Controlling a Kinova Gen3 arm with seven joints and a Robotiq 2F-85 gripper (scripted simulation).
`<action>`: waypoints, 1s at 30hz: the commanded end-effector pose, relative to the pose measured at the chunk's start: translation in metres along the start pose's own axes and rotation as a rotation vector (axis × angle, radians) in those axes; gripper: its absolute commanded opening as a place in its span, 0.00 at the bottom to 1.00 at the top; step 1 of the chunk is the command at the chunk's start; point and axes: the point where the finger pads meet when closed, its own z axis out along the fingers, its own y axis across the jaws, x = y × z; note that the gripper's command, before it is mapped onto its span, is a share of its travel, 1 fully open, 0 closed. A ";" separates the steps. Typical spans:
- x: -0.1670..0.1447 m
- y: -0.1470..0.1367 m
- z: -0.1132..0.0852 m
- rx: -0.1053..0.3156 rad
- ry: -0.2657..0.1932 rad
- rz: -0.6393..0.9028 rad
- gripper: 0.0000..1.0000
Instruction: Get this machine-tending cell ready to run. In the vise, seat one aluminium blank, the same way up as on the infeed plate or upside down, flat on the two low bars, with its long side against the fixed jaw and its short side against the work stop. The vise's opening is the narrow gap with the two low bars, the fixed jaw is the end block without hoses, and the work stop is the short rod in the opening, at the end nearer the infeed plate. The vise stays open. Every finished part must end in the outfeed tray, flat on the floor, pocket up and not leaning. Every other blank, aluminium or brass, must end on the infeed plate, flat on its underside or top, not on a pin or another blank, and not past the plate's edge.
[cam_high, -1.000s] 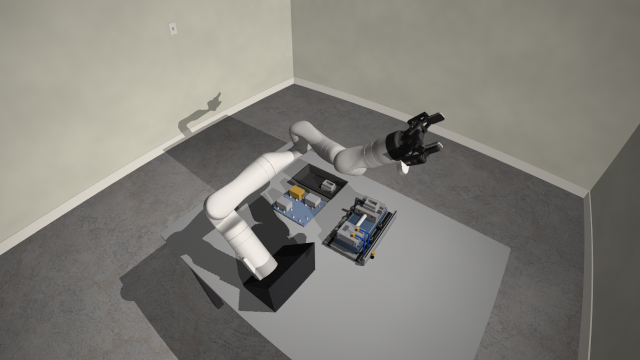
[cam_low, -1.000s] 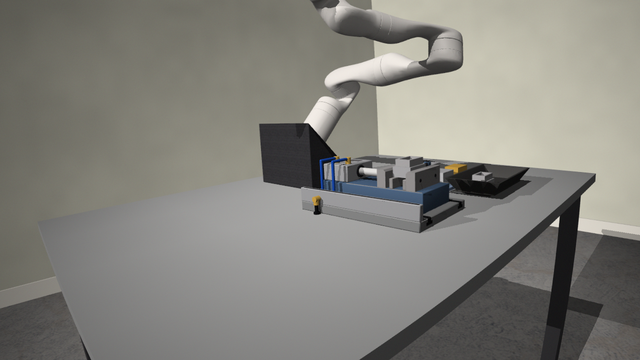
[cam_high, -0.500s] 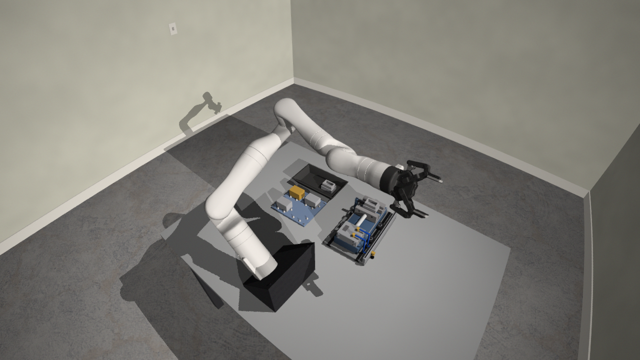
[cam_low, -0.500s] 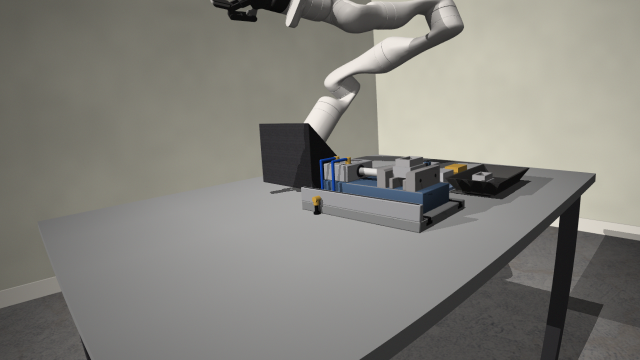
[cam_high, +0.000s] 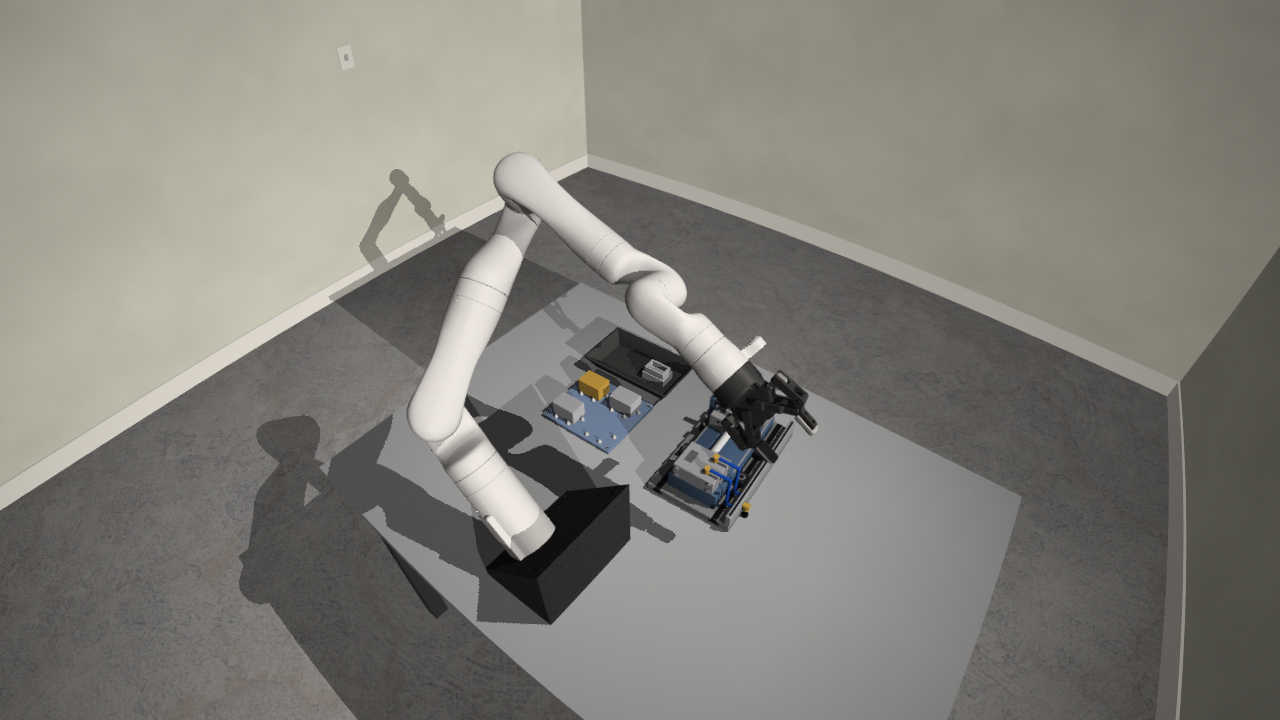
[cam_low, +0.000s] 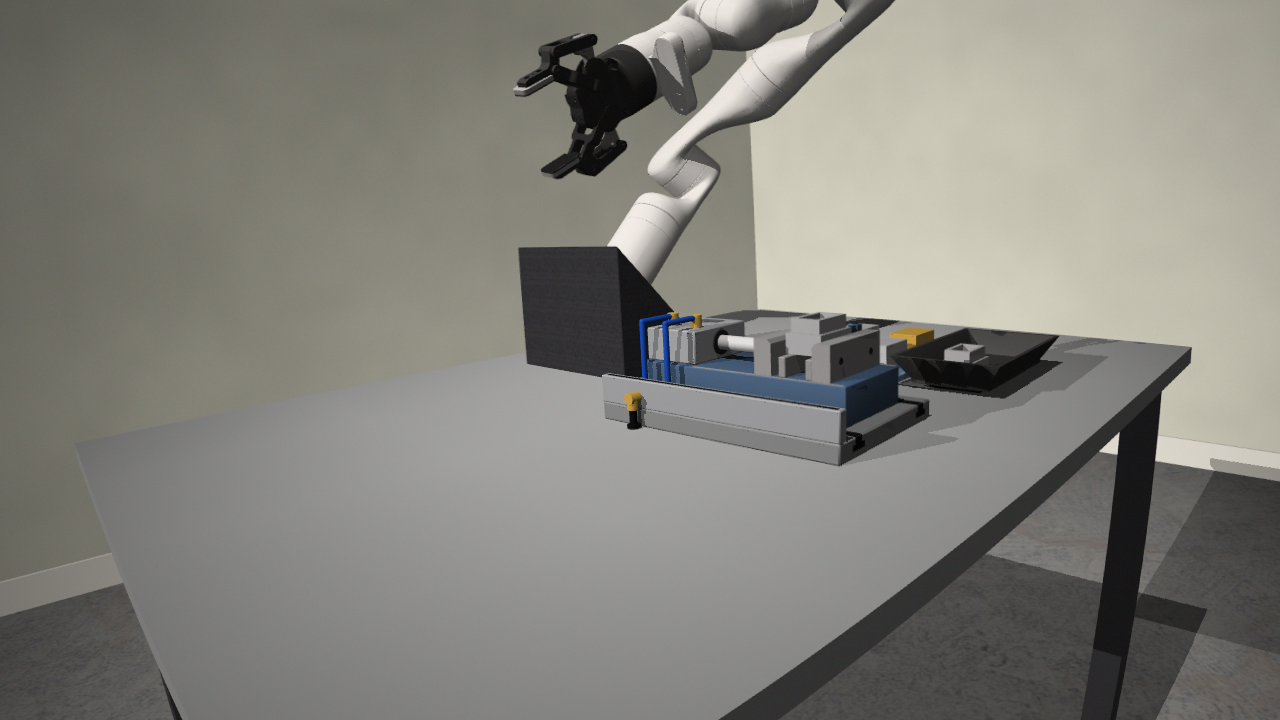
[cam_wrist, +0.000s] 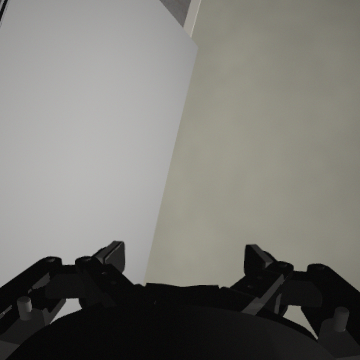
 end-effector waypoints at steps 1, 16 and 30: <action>0.014 -0.017 -0.026 0.079 0.084 0.077 1.00; 0.072 -0.152 -0.139 0.521 0.251 0.199 1.00; 0.074 -0.161 -0.150 0.552 0.258 0.203 1.00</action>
